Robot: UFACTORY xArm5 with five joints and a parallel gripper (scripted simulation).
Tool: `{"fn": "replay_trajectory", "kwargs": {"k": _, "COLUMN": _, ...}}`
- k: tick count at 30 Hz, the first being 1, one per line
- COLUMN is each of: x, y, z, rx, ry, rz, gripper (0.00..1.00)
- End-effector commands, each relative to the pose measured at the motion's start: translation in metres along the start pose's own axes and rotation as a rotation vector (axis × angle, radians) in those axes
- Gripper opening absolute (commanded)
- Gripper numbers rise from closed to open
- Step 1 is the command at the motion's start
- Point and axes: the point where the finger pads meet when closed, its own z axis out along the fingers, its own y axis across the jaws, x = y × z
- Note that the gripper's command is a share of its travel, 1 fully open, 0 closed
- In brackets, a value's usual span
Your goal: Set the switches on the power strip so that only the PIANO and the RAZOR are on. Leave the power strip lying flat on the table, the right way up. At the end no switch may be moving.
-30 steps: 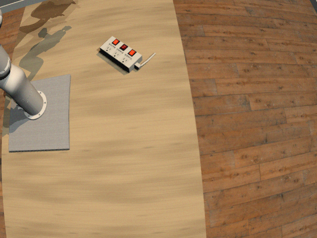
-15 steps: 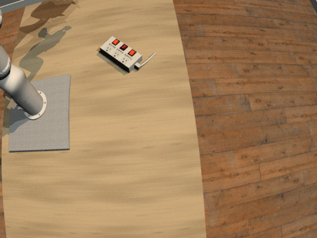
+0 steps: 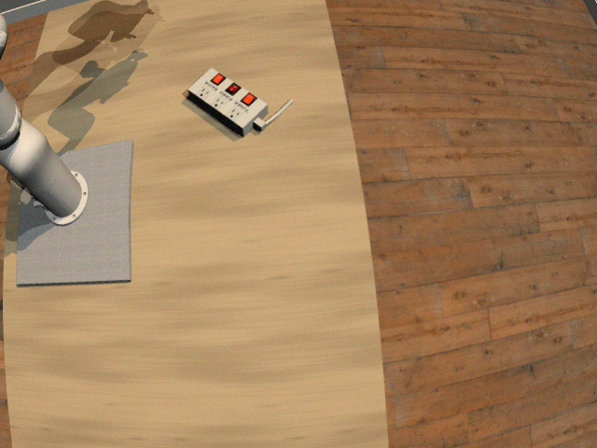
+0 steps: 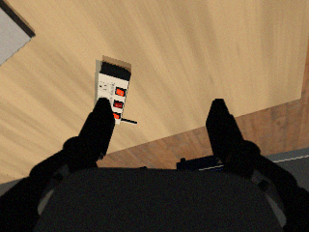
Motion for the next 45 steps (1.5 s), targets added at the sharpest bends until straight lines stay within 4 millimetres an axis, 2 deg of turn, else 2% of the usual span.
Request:
{"fn": "replay_trajectory", "kwargs": {"k": 1, "x": -0.021, "y": -0.007, "z": 0.011, "rx": 0.016, "ry": 0.005, "rz": -0.111, "gripper": 1.00}}
{"fn": "replay_trajectory", "kwargs": {"k": 4, "x": -0.040, "y": -0.017, "z": 0.023, "rx": 0.038, "ry": 0.015, "rz": -0.210, "gripper": 1.00}}
{"fn": "replay_trajectory", "kwargs": {"k": 6, "x": -0.040, "y": -0.017, "z": 0.023, "rx": 0.038, "ry": 0.015, "rz": -0.210, "gripper": 1.00}}
{"fn": "replay_trajectory", "kwargs": {"k": 9, "x": -0.060, "y": -0.029, "z": 0.036, "rx": 0.060, "ry": 0.032, "rz": -0.318, "gripper": 1.00}}
{"fn": "replay_trajectory", "kwargs": {"k": 11, "x": -0.060, "y": -0.029, "z": 0.036, "rx": 0.060, "ry": 0.032, "rz": -0.318, "gripper": 1.00}}
{"fn": "replay_trajectory", "kwargs": {"k": 12, "x": -0.070, "y": -0.036, "z": 0.043, "rx": 0.071, "ry": 0.042, "rz": -0.374, "gripper": 1.00}}
{"fn": "replay_trajectory", "kwargs": {"k": 15, "x": -0.070, "y": -0.036, "z": 0.043, "rx": 0.071, "ry": 0.042, "rz": -0.374, "gripper": 1.00}}
{"fn": "replay_trajectory", "kwargs": {"k": 17, "x": -0.089, "y": -0.050, "z": 0.057, "rx": 0.089, "ry": 0.066, "rz": -0.489, "gripper": 1.00}}
{"fn": "replay_trajectory", "kwargs": {"k": 22, "x": -0.099, "y": -0.058, "z": 0.064, "rx": 0.096, "ry": 0.080, "rz": -0.546, "gripper": 1.00}}
{"fn": "replay_trajectory", "kwargs": {"k": 25, "x": -0.116, "y": -0.074, "z": 0.077, "rx": 0.108, "ry": 0.111, "rz": -0.659, "gripper": 1.00}}
{"fn": "replay_trajectory", "kwargs": {"k": 27, "x": -0.116, "y": -0.074, "z": 0.077, "rx": 0.108, "ry": 0.111, "rz": -0.659, "gripper": 1.00}}
{"fn": "replay_trajectory", "kwargs": {"k": 30, "x": -0.131, "y": -0.091, "z": 0.089, "rx": 0.114, "ry": 0.144, "rz": -0.767, "gripper": 1.00}}
{"fn": "replay_trajectory", "kwargs": {"k": 32, "x": -0.131, "y": -0.091, "z": 0.089, "rx": 0.114, "ry": 0.144, "rz": -0.767, "gripper": 1.00}}
{"fn": "replay_trajectory", "kwargs": {"k": 37, "x": -0.149, "y": -0.114, "z": 0.105, "rx": 0.113, "ry": 0.191, "rz": -0.909, "gripper": 1.00}}
{"fn": "replay_trajectory", "kwargs": {"k": 45, "x": -0.165, "y": -0.139, "z": 0.121, "rx": 0.102, "ry": 0.242, "rz": -1.052, "gripper": 1.00}}
